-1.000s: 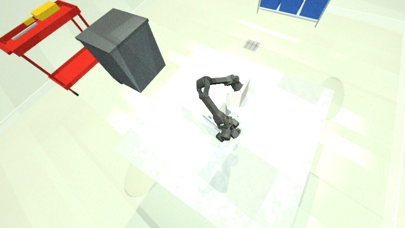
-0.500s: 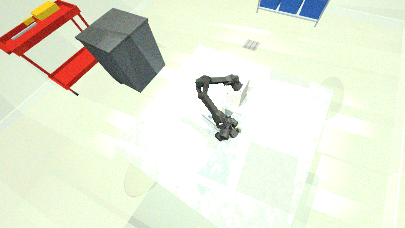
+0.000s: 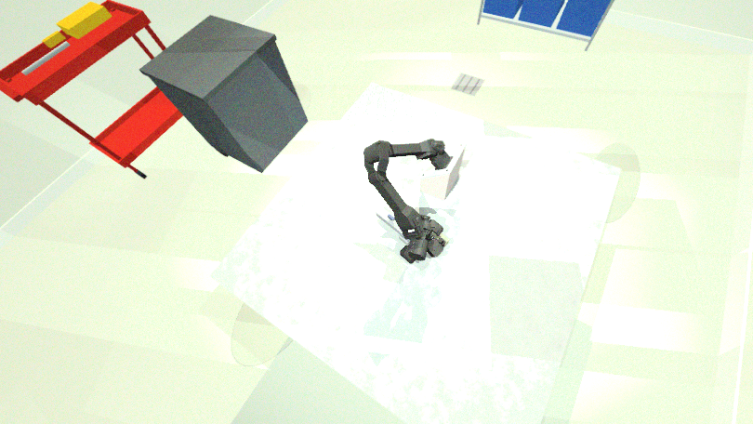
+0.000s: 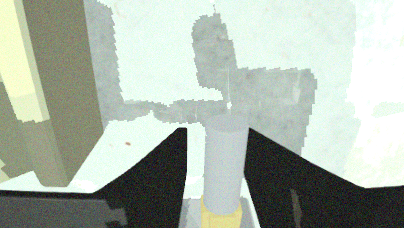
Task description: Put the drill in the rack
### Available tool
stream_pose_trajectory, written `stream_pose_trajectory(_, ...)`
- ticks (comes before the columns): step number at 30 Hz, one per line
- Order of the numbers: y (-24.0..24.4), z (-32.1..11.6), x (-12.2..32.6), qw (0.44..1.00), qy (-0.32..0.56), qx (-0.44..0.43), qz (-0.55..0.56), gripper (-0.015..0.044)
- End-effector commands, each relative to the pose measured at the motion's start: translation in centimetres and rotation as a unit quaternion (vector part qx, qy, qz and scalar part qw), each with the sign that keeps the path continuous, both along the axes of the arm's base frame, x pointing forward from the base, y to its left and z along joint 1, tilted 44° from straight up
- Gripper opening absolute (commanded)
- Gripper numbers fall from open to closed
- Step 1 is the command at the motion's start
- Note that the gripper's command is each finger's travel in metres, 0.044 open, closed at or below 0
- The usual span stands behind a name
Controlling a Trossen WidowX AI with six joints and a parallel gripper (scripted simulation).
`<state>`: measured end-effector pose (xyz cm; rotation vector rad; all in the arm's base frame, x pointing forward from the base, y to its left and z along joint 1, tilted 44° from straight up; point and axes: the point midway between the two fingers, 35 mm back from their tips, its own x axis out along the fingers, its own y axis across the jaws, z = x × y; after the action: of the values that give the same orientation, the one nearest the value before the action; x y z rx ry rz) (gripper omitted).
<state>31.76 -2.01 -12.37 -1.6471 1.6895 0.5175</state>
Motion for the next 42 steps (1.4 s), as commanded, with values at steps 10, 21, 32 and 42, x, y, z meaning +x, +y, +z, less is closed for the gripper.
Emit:
stream_pose_trajectory(10,0.16,0.15,-0.06,1.000,0.002,-0.002,0.002,0.0000)
stream_pose_trajectory(21,0.28,0.21,-0.16,1.000,0.002,-0.002,0.002,0.0000)
stream_pose_trajectory(32,0.33,0.26,-0.16,1.000,0.002,-0.002,0.002,0.0000)
stream_pose_trajectory(42,0.35,0.30,-0.16,1.000,0.002,-0.002,0.002,0.0000)
